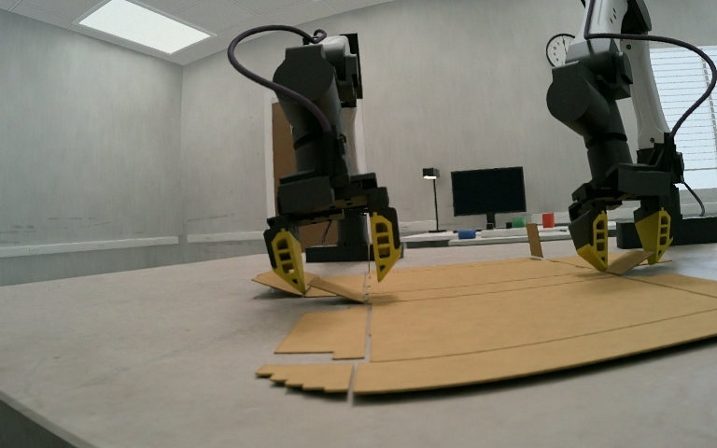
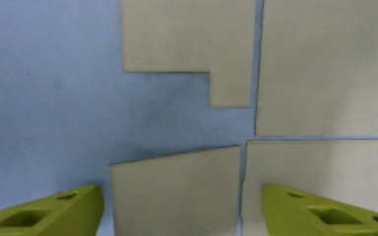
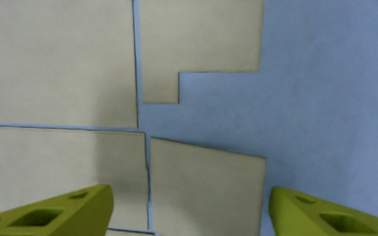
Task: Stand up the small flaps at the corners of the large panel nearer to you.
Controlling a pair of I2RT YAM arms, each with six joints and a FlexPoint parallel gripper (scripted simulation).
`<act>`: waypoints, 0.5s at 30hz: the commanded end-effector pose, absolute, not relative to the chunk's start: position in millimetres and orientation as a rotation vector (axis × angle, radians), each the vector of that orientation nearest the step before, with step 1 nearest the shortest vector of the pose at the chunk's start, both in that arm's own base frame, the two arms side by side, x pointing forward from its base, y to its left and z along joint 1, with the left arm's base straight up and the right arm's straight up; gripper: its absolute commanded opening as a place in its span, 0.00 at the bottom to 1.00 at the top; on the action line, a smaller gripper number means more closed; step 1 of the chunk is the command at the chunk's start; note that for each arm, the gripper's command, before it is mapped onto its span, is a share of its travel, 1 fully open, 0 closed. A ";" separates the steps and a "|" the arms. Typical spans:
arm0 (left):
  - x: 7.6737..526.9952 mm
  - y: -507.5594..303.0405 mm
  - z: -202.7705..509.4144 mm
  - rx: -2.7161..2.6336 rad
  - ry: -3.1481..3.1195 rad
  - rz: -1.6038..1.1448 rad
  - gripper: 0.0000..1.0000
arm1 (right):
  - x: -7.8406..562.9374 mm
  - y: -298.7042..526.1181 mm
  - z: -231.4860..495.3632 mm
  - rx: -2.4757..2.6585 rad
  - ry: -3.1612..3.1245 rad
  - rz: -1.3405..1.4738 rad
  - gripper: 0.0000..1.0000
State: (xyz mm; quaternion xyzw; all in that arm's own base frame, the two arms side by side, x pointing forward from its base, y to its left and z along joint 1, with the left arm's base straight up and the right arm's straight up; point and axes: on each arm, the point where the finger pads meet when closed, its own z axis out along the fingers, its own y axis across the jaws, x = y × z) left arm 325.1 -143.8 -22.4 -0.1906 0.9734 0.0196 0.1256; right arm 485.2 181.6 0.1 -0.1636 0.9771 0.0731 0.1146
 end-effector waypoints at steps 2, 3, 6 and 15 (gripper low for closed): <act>329.1 -147.1 -20.2 -0.557 2.827 0.098 0.77 | 492.6 180.8 -0.9 -0.459 2.845 0.211 0.77; 331.0 -148.2 -15.0 -0.556 2.817 0.091 0.77 | 492.2 180.6 -1.9 -0.459 2.847 0.211 0.77; 331.6 -148.8 -13.6 -0.556 2.814 0.093 0.77 | 491.5 180.6 -3.6 -0.462 2.851 0.210 0.77; 328.9 -147.3 -22.9 -0.549 2.836 0.167 0.77 | 493.7 181.0 3.4 -0.460 2.835 0.213 0.77</act>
